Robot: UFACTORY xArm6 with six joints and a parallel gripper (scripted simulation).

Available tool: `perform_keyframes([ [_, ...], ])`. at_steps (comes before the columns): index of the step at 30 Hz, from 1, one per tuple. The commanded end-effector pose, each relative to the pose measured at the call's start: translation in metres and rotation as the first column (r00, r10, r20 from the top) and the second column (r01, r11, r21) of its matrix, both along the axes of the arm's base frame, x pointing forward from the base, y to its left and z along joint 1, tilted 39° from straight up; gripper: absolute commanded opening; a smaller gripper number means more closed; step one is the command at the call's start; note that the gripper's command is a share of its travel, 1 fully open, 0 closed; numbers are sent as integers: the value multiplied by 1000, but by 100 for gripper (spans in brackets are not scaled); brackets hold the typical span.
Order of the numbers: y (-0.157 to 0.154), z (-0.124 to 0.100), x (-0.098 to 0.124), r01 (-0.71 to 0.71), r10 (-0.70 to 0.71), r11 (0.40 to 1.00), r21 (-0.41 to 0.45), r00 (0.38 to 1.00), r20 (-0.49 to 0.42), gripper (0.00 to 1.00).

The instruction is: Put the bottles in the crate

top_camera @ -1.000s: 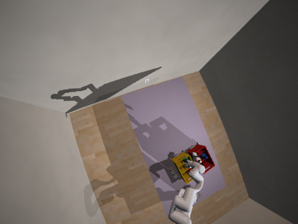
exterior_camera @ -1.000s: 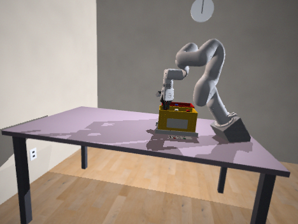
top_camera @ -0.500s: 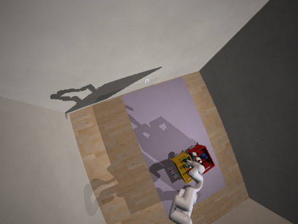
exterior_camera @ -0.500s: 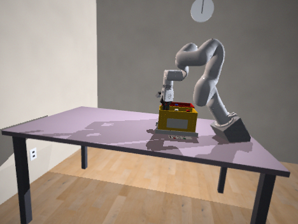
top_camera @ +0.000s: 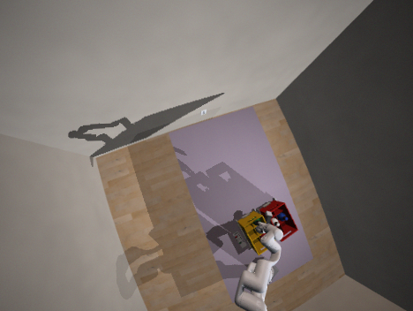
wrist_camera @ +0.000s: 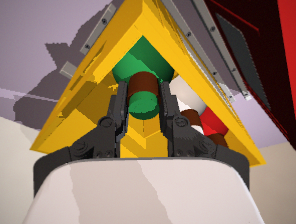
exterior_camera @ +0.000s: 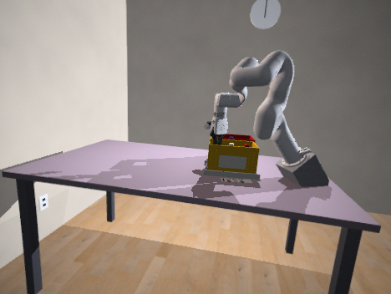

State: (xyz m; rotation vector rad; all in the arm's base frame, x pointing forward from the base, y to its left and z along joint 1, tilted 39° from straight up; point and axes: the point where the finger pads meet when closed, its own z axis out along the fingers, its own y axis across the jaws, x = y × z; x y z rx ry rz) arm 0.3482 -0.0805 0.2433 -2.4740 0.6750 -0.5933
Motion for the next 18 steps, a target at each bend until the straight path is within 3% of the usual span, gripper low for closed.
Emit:
perform_keyframes([
  [1, 0, -1, 2, 1, -1, 1000, -2, 1000, 3, 0],
  [18, 1, -3, 3, 1, -1, 1000, -2, 1000, 3, 0],
])
